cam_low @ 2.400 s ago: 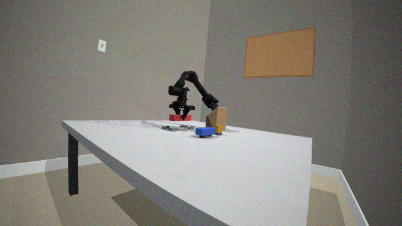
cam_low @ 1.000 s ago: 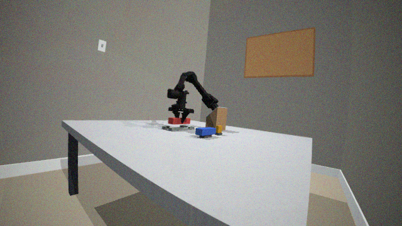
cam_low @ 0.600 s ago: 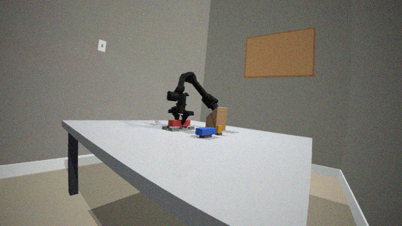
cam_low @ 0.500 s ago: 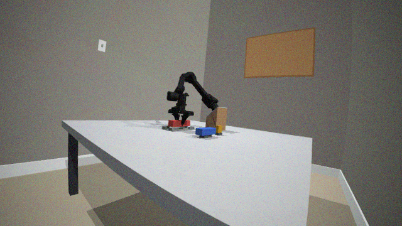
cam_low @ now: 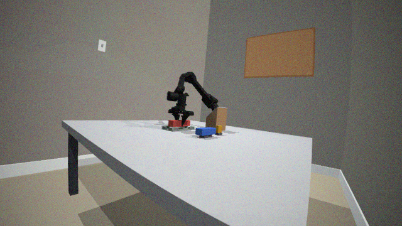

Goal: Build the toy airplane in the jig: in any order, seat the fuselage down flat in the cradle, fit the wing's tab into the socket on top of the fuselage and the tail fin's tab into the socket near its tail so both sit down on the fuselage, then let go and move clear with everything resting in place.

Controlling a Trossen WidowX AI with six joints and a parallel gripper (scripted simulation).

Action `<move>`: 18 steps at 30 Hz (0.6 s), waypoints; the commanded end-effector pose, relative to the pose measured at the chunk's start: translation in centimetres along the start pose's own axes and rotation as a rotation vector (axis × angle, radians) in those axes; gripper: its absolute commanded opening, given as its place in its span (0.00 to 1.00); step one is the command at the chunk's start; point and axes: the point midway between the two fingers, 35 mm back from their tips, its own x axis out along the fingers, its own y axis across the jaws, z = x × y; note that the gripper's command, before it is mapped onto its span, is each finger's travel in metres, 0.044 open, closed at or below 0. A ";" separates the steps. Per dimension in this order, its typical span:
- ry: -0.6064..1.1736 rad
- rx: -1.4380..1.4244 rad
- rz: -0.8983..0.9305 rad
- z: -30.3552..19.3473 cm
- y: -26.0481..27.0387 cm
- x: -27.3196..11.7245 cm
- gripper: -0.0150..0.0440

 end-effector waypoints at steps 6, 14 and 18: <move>-0.001 0.001 0.000 0.0 0.0 0.0 0.84; -0.001 0.001 0.000 0.0 0.0 0.0 1.00; -0.001 0.001 0.001 0.1 0.0 -0.3 1.00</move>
